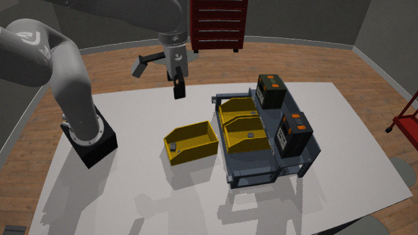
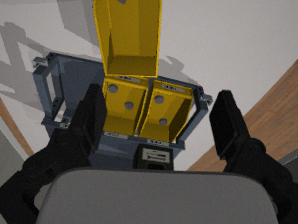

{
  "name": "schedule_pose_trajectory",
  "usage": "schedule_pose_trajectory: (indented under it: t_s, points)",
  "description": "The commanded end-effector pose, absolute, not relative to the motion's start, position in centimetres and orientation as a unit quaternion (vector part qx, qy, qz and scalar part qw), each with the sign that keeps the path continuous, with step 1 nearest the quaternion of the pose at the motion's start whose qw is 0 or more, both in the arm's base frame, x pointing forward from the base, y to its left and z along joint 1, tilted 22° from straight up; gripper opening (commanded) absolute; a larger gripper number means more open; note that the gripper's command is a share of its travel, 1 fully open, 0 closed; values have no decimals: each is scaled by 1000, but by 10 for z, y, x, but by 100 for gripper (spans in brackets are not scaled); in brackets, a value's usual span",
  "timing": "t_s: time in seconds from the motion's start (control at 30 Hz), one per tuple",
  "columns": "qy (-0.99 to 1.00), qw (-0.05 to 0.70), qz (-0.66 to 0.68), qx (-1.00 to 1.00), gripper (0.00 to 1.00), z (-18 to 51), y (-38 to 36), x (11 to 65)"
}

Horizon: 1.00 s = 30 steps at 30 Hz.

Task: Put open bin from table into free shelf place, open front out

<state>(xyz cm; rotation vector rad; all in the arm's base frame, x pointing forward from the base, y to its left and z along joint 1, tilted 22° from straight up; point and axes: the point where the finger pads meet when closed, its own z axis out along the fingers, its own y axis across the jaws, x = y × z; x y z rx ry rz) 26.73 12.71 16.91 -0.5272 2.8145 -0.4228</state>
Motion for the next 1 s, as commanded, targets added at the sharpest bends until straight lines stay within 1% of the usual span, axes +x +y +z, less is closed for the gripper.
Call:
schedule_pose_trajectory:
  t_s: [0.0, 0.07, 0.23, 0.63, 0.8, 0.97]
  points:
    - [965, 125, -144, -181, 100, 170, 128, 268]
    - [965, 125, -144, -181, 100, 170, 128, 268]
    - [965, 125, -144, -181, 100, 119, 115, 284]
    - [965, 125, -144, -181, 100, 119, 115, 284]
    - [965, 125, -144, -181, 100, 78, 105, 297]
    - [965, 125, -144, -181, 100, 78, 105, 297]
